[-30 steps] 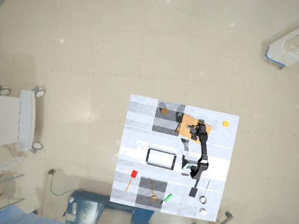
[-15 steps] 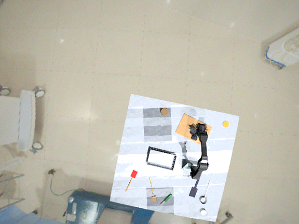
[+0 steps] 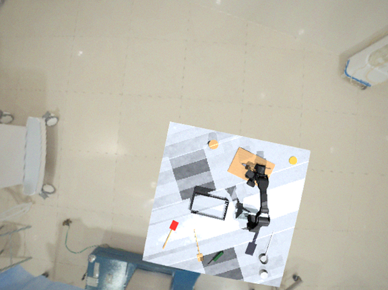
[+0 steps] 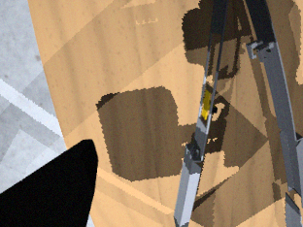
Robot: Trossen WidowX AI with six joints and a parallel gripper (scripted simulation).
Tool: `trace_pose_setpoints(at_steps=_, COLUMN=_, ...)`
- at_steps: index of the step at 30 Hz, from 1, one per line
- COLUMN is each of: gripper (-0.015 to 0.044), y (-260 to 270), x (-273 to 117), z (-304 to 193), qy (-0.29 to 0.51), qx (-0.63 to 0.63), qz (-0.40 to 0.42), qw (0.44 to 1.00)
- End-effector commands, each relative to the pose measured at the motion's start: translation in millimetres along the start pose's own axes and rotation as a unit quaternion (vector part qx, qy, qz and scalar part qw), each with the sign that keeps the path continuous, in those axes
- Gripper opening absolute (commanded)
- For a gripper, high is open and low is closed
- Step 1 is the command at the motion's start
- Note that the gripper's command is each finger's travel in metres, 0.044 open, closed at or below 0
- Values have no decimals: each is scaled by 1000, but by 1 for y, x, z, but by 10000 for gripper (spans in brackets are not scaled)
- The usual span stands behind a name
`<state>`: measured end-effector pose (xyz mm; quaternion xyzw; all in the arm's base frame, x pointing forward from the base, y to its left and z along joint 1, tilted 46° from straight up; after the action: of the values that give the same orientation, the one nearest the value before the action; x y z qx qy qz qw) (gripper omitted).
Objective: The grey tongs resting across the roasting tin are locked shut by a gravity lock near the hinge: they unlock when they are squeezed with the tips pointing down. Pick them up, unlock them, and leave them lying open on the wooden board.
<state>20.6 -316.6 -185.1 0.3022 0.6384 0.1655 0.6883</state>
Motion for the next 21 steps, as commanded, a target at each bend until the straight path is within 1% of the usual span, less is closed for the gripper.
trace_pose_setpoints(at_steps=1, gripper=440, y=50, x=-33, z=15, qy=2, qx=2, qz=24, qw=1000)
trace_pose_setpoints(at_steps=4, gripper=440, y=88, x=-52, z=22, qy=3, qx=4, qz=41, qw=999)
trace_pose_setpoints(at_steps=6, gripper=440, y=97, x=-56, z=23, qy=4, qx=5, qz=45, qw=999)
trace_pose_setpoints(at_steps=16, gripper=440, y=97, x=-58, z=23, qy=4, qx=5, qz=45, qw=999)
trace_pose_setpoints(at_steps=18, gripper=440, y=95, x=-69, z=23, qy=4, qx=4, qz=43, qw=999)
trace_pose_setpoints(at_steps=21, gripper=440, y=93, x=-95, z=22, qy=4, qx=3, qz=40, qw=999)
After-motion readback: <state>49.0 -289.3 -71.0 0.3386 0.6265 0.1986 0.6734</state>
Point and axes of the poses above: the point midway between the two fingers, 35 mm back from their tips, its own x axis out along the fingers, its own y axis across the jaws, z = x × y, the point moved 6 cm from there along -x, back along the fingers, and after that the axes turned 12 degrees about -x, right-handed, at the moved point
